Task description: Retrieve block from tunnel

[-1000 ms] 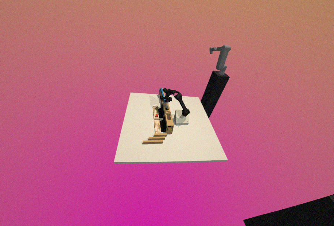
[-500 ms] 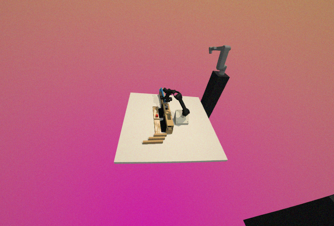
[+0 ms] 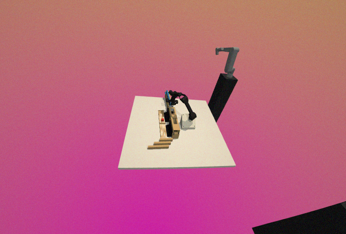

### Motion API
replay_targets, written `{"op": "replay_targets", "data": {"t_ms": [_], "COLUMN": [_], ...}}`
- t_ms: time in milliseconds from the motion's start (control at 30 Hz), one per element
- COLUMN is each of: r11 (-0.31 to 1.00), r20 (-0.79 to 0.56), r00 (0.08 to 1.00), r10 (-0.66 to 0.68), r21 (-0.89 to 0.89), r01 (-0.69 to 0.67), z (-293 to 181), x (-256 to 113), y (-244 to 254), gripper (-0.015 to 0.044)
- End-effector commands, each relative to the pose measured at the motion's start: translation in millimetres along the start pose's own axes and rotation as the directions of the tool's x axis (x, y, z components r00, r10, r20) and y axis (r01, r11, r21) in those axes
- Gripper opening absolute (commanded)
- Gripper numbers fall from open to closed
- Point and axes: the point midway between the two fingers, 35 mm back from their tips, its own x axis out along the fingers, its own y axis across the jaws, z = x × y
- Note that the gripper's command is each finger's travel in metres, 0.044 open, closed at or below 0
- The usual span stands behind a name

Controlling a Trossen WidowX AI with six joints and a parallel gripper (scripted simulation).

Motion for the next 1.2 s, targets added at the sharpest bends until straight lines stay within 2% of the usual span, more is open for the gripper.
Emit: {"op": "replay_targets", "data": {"t_ms": [0,200,433,633,1167], "r11": [1.0,1.0,1.0,1.0,1.0], "r20": [0.002,0.001,-0.003,-0.002,-0.002], "r00": [1.0,1.0,1.0,1.0,1.0], "r10": [0.003,0.001,-0.003,-0.004,-0.004], "r21": [0.001,0.002,0.008,0.009,0.008], "r01": [-0.003,-0.001,0.003,0.004,0.004], "z": [1,-1,-7,11,15], "x": [0,-6,-36,-35,-16], "y": [0,-1,-6,-6,-3], "gripper": [0.0105,0.0263,0.044,0.044,0.044]}}
